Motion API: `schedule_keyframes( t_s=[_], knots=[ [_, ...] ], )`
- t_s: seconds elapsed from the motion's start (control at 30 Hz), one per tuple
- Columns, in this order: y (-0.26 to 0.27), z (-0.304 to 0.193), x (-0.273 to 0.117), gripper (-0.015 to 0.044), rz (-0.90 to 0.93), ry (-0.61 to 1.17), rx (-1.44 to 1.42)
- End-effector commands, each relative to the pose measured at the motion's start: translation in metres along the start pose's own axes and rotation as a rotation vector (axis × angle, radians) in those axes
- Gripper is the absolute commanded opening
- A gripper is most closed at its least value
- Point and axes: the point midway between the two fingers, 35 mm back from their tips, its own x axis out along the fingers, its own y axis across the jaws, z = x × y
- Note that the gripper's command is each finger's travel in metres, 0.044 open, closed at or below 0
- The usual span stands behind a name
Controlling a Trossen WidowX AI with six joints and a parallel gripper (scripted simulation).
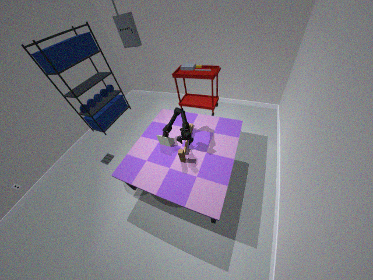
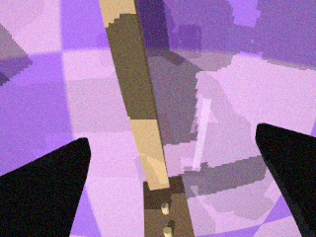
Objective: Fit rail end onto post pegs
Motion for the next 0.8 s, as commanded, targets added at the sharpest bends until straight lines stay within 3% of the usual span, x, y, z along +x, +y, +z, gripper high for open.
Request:
schedule_keyframes(
  t_s=[0.0,0.77],
  knots=[
    [0.018,0.015,0.01,0.044,0.032,-0.119,-0.092],
    [0.017,0.016,0.035,0.044,0.032,-0.116,-0.092]
  ],
)
